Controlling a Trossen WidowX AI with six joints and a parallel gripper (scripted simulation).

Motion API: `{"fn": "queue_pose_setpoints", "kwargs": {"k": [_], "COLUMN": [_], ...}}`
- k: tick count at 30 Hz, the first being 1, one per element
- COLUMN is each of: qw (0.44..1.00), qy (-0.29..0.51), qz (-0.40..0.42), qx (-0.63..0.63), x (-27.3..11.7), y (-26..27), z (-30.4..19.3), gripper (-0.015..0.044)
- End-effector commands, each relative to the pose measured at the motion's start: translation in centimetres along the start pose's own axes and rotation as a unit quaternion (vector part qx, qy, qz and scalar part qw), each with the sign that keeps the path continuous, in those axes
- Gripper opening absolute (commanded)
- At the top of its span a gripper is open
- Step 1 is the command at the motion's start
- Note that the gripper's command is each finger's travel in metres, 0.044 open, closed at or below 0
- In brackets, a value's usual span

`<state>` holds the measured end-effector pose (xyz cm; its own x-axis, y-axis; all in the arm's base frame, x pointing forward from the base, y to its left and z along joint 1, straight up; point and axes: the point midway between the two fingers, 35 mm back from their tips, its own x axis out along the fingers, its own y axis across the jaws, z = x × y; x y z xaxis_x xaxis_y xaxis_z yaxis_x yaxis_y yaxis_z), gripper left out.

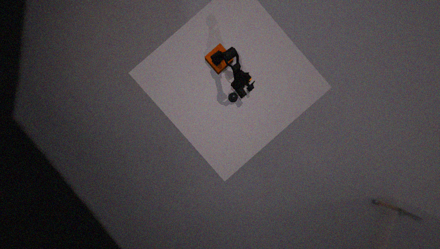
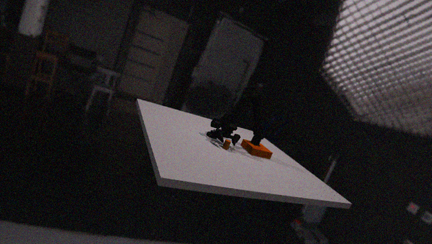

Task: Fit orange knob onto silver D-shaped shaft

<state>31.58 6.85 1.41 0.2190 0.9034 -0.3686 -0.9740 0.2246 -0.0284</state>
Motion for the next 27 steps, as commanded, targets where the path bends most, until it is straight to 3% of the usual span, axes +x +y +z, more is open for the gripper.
{"fn": "queue_pose_setpoints", "kwargs": {"k": [1, 5, 10, 16, 21, 27], "qw": [1.0, 1.0, 1.0, 1.0, 0.977, 0.884], "qy": [-0.001, -0.001, 0.0, 0.007, 0.205, 0.466], "qz": [0.0, 0.0, 0.0, 0.003, 0.05, 0.034], "qx": [0.0, 0.0, 0.0, 0.001, 0.033, 0.021], "x": [0.0, -0.4, -2.8, -2.8, -1.1, -2.1], "y": [0.0, -0.2, -0.1, -0.1, 0.2, 0.2], "z": [0.0, 1.0, 7.3, 7.5, 6.9, 8.2], "gripper": [0.044, 0.044, 0.044, 0.044, 0.044, 0.044]}}
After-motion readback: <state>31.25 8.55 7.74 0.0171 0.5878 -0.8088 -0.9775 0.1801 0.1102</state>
